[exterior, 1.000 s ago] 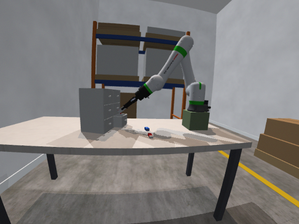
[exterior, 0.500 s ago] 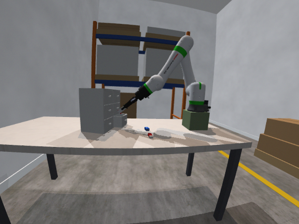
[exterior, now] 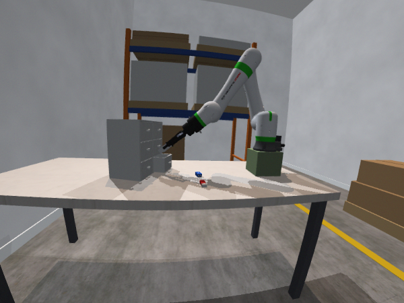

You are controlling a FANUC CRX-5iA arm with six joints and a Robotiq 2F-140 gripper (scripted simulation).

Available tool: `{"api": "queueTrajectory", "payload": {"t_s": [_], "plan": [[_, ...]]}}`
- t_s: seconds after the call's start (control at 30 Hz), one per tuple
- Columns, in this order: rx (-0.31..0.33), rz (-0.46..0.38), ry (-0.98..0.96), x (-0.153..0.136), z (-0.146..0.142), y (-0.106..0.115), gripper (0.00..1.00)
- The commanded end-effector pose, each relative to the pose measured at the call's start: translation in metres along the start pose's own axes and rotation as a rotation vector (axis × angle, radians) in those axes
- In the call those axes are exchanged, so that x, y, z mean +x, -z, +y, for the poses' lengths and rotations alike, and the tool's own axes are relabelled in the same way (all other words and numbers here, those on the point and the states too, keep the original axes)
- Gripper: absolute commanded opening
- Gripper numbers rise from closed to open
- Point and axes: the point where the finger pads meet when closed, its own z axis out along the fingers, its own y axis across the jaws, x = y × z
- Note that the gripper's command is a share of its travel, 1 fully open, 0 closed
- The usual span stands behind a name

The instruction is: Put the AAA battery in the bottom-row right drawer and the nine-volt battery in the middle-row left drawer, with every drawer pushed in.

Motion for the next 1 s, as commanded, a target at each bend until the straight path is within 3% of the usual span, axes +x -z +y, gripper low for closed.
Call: {"api": "queueTrajectory", "payload": {"t_s": [0.0, 0.53, 0.97], "plan": [[0.000, 0.000, 0.000, 0.000, 0.000, 0.000, 1.00], [0.000, 0.000, 0.000, -0.002, 0.000, 0.003, 1.00], [0.000, 0.000, 0.000, -0.025, 0.000, 0.034, 1.00]]}}
